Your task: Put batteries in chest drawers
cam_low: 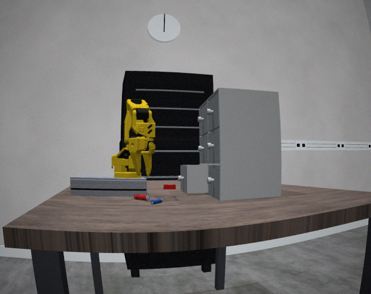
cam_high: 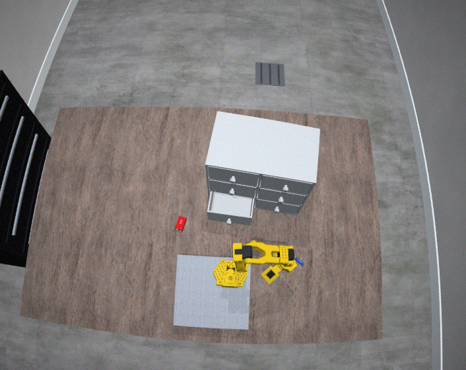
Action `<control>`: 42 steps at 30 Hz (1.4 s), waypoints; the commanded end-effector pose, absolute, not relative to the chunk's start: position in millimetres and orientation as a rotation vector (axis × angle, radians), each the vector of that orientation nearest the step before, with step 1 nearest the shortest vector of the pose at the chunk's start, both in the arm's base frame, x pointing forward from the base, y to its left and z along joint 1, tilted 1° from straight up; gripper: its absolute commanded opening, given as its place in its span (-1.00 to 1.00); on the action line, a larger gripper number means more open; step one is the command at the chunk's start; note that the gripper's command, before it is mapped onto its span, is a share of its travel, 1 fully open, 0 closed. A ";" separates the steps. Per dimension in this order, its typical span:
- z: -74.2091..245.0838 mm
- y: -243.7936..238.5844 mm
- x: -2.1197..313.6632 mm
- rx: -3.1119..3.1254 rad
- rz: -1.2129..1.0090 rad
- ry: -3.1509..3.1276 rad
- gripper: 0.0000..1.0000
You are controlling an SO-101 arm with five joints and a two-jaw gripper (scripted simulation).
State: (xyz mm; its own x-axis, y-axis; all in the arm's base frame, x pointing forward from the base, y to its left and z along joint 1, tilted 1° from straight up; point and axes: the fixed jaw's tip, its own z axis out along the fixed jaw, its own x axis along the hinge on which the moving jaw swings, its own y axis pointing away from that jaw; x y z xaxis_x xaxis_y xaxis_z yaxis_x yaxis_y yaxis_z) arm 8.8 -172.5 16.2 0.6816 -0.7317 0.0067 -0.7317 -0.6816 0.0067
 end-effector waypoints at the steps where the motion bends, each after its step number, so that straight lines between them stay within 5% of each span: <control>1: 11.9 -168.8 7.1 2.891 -0.010 -1.261 -0.57; 42: -3.1 -168.6 7.3 2.891 -0.010 -1.261 -0.57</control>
State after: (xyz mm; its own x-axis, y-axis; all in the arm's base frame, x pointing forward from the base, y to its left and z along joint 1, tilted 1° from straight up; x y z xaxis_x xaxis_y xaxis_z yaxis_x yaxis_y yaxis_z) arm 8.8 -172.7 1.1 0.6816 -0.7317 0.0065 -0.7317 -0.6816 0.0065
